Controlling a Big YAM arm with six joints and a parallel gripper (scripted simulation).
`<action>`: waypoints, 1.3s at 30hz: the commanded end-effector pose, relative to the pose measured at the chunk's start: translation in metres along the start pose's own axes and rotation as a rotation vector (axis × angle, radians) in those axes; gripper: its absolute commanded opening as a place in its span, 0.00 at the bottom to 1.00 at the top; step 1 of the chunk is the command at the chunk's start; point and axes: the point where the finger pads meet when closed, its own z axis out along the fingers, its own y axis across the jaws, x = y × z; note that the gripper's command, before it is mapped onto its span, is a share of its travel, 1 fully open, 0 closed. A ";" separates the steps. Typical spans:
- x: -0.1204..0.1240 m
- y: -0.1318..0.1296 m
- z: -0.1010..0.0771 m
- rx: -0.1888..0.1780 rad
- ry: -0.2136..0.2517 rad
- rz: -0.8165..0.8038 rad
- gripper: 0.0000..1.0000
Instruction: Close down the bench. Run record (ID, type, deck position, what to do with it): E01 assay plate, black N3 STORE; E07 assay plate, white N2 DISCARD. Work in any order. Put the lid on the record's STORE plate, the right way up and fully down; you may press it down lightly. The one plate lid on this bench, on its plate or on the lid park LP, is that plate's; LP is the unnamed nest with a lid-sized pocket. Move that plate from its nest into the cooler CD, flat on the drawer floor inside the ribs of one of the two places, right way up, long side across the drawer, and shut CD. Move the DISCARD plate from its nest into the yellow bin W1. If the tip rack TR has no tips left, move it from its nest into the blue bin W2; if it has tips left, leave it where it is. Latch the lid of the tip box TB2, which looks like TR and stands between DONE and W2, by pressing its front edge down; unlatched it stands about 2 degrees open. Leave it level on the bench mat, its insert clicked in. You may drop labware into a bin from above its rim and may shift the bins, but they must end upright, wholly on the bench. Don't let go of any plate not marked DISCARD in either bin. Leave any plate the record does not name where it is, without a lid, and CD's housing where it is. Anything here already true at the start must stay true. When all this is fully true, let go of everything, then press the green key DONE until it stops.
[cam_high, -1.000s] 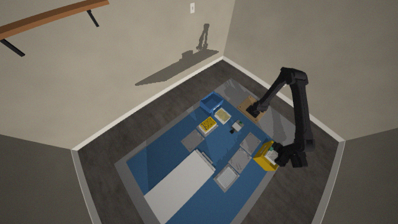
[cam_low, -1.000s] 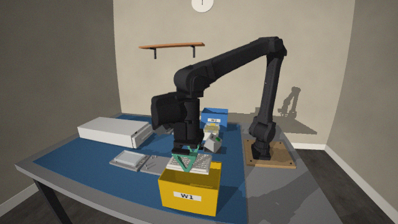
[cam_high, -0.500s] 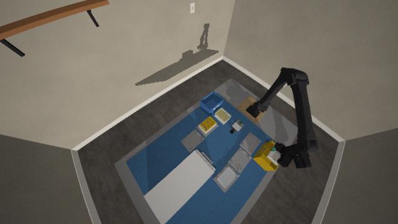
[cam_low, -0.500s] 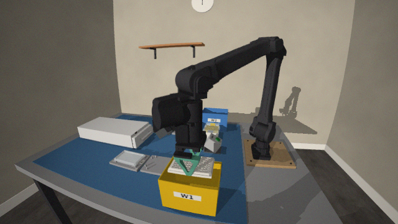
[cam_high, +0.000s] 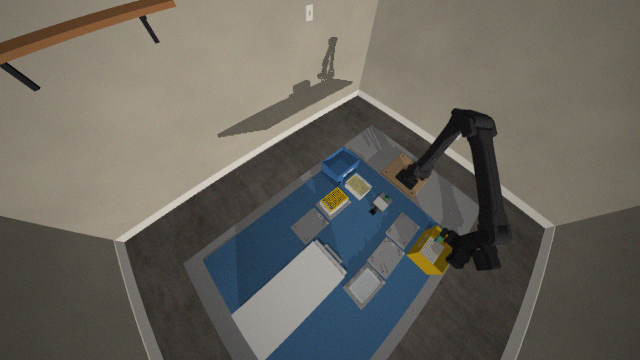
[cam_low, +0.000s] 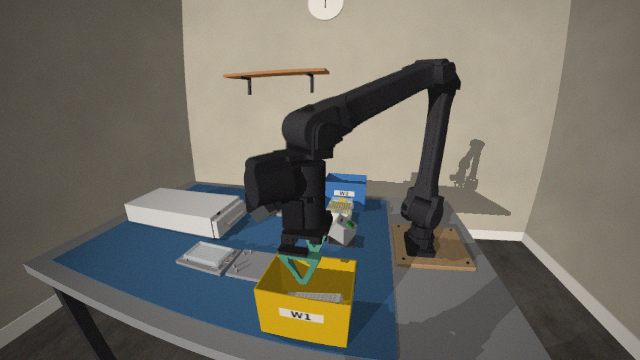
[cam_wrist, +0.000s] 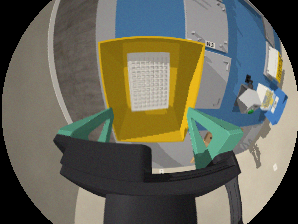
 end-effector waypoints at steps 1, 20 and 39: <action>-0.010 0.008 -0.017 -0.032 -0.033 0.018 1.00; -0.010 0.008 -0.017 -0.032 -0.033 0.018 1.00; 0.008 -0.068 -0.018 -0.011 -0.017 0.034 0.00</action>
